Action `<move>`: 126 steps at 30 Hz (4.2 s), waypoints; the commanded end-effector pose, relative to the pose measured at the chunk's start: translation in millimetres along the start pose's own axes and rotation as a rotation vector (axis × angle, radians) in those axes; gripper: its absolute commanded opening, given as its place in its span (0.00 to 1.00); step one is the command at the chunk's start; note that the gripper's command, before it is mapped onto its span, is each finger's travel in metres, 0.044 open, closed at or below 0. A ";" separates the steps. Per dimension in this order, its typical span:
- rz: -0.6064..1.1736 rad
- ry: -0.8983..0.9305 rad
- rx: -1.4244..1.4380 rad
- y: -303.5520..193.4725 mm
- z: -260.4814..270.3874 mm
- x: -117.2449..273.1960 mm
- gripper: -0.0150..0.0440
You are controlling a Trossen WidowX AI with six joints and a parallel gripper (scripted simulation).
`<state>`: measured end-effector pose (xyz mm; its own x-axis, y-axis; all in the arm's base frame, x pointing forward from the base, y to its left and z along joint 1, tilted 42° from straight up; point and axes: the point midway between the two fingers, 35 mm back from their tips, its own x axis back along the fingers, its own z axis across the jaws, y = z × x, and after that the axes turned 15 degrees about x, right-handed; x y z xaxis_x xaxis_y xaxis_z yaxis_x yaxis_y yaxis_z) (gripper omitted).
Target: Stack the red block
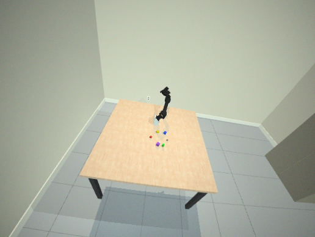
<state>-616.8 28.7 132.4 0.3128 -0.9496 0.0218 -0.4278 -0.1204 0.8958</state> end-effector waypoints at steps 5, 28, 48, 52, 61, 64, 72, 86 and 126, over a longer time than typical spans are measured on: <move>-0.054 0.136 0.082 5.9 21.7 47.3 1.00; -0.395 0.953 0.475 -42.0 59.2 383.9 1.00; -0.670 1.592 0.923 -186.3 -74.4 633.1 1.00; -0.724 1.704 1.034 -221.9 -117.2 665.3 1.00; -0.846 1.931 1.317 -304.9 -227.7 708.9 1.00; -0.878 1.993 1.418 -332.1 -266.9 714.3 1.00; -0.955 2.117 1.722 -402.0 -373.2 704.2 1.00; -1.043 2.122 2.358 -496.0 -535.5 609.5 1.00; -0.964 1.316 3.407 -536.3 -685.9 316.5 1.00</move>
<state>297.3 -22.7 -25.5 0.0630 -0.6495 0.7578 0.9732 -0.1282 -0.1908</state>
